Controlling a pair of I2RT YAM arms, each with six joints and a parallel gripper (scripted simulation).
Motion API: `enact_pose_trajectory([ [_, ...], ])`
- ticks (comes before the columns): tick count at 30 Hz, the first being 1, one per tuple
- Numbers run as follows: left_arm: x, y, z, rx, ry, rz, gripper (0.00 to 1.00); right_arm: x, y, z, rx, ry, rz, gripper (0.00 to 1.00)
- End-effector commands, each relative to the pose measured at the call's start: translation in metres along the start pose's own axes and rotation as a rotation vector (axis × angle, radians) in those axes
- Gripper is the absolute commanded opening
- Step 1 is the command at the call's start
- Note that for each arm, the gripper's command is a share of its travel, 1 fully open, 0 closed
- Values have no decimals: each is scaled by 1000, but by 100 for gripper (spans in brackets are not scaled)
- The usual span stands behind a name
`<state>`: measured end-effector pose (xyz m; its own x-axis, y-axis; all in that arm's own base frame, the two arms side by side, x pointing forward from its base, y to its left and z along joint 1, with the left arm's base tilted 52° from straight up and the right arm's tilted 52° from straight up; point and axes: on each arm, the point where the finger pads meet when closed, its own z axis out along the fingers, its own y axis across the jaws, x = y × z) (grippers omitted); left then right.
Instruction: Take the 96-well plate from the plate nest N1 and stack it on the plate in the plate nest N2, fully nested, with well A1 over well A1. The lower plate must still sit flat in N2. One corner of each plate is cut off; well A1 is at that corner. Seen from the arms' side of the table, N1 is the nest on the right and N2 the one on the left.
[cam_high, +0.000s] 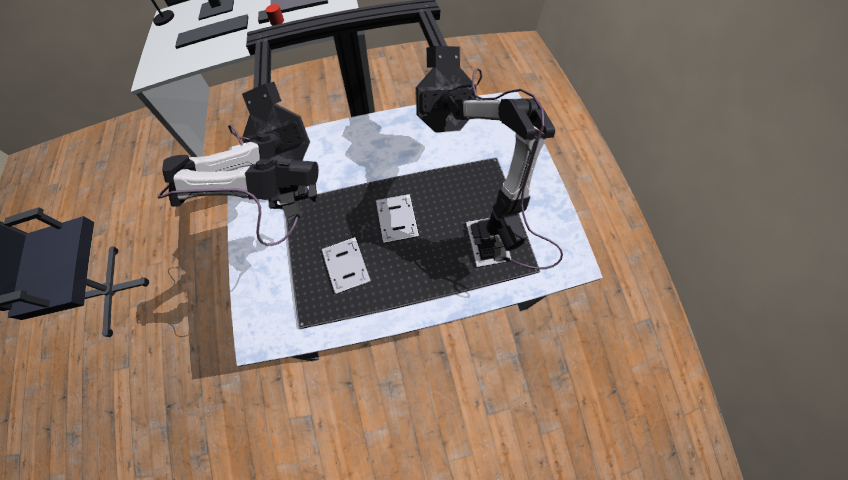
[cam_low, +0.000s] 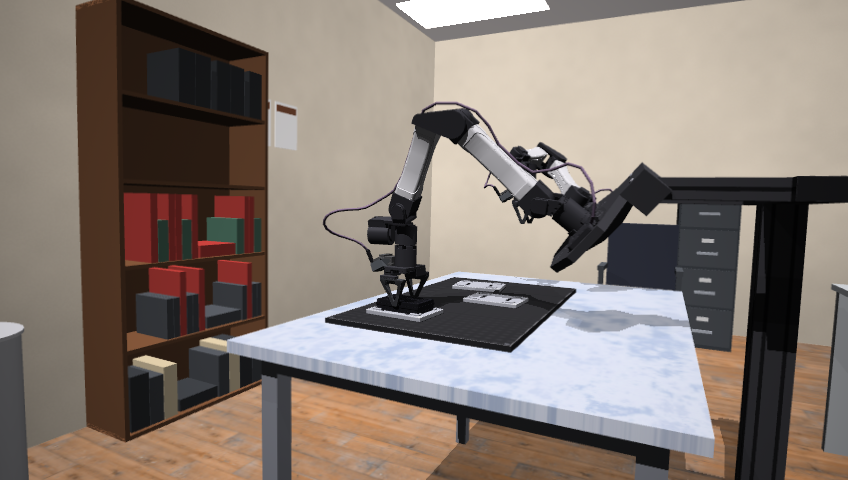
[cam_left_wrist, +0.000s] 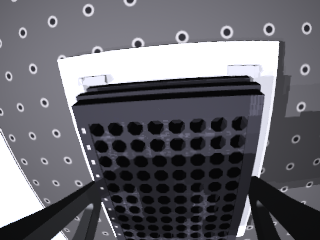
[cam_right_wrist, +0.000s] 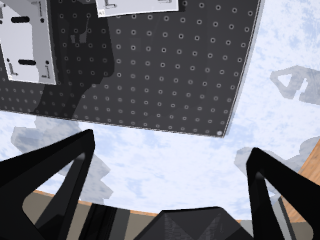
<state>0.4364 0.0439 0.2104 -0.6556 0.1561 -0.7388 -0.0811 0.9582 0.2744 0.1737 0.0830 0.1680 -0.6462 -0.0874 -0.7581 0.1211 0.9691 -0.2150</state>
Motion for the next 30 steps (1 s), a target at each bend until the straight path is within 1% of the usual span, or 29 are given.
enact_pose_trajectory([
  [1, -3, 1, -2, 0, -10, -1, 100, 0, -1, -1, 6, -1, -4, 100],
  [26, -1, 2, -2, 0, -10, -1, 100, 0, -1, -1, 6, -1, -4, 100],
  [27, -4, 7, -9, -4, -35, -6, 100, 0, -1, -1, 6, -1, -4, 100],
  [30, 0, 2, -2, 0, -10, -1, 100, 0, -1, -1, 6, -1, -4, 100],
])
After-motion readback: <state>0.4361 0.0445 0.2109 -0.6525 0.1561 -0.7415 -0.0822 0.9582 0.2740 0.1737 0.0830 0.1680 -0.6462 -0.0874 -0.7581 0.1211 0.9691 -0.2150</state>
